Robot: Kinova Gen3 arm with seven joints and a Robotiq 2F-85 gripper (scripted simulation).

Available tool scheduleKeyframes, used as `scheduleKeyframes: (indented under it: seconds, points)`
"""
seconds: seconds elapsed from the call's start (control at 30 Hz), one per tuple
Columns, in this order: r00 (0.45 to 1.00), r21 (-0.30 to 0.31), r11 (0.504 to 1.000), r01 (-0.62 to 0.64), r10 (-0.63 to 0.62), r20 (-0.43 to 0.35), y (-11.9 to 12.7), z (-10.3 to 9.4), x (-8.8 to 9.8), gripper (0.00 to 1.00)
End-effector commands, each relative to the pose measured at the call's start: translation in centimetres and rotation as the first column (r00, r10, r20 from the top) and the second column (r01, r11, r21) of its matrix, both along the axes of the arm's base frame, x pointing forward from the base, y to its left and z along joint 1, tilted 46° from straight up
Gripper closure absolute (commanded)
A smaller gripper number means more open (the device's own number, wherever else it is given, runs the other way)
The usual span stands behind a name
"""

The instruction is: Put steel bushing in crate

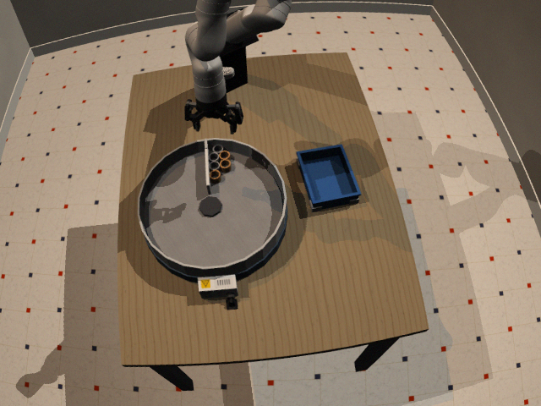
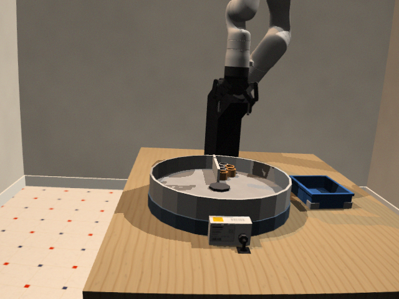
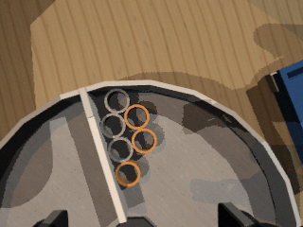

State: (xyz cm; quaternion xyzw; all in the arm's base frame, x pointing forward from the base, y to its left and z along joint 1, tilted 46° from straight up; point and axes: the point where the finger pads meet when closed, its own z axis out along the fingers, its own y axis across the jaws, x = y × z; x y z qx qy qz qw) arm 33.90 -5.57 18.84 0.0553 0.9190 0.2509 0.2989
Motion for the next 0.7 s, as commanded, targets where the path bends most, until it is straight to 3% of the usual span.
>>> scheduleKeyframes:
  seconds: [0.0, 0.13, 0.67]
  points:
    - [1.000, 0.000, 1.000, 0.001, -0.001, 0.000, 0.0, -0.8, 0.9, 0.00]
    - [1.000, 0.000, 1.000, 0.000, 0.000, 0.000, 0.3, -4.0, 4.5, 0.00]
    - [1.000, -0.005, 1.000, 0.007, -0.007, 0.000, 0.0, -3.9, 4.4, 0.00]
